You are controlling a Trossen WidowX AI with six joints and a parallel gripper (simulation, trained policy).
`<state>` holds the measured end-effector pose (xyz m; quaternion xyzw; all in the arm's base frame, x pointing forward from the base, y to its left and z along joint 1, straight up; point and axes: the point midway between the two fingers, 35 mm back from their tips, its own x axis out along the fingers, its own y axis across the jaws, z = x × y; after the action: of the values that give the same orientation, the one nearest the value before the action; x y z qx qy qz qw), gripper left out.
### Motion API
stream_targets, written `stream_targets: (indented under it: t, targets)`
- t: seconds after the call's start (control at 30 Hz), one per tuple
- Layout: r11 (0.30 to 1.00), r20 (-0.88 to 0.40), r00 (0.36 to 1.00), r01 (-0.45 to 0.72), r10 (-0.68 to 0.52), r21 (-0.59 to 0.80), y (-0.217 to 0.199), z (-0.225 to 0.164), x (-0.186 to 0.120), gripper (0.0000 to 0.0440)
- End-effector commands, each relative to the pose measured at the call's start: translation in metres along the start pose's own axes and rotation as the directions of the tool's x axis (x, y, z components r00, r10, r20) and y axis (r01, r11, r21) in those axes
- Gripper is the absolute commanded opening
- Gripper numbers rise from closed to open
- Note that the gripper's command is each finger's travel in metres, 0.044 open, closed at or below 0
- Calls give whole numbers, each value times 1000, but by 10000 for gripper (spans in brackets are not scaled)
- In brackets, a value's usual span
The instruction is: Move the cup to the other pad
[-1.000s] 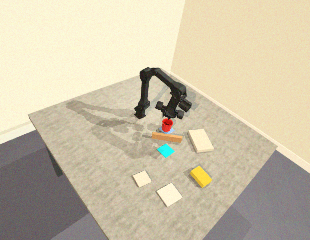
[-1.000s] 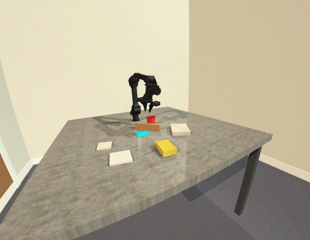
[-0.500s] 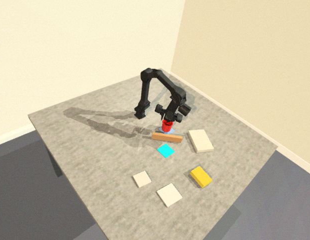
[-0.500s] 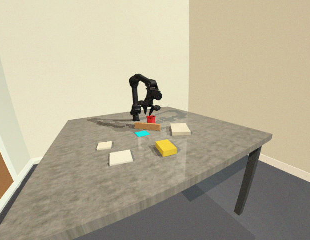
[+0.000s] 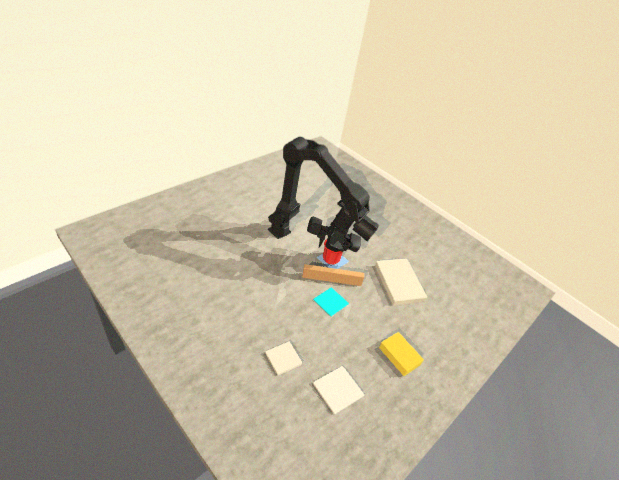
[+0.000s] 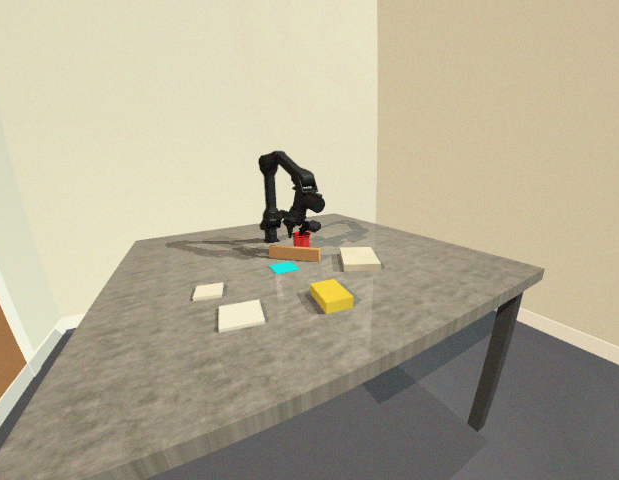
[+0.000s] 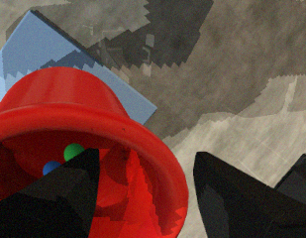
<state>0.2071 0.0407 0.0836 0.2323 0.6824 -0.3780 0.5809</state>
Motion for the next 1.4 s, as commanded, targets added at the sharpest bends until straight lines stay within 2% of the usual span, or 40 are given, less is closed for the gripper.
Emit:
stream_targets:
  t: [0.0, 0.07, 0.27, 0.33, 1.03, 1.37]
  targets:
    - [999, -2, 1000, 18, -18, -37, 0, -2, 16, 178]
    - [998, -4, 1000, 19, -20, -55, 1, -2, 23, 173]
    - [995, 10, 1000, 8, -7, -103, 3, 0, 32, 34]
    - [994, 17, 1000, 0, 2, -113, 4, 1, 31, 7]
    - [993, 48, 994, -93, 96, -69, 16, 13, 4, 0]
    - [989, 56, 988, -147, 147, -3, 15, 20, -23, 0]
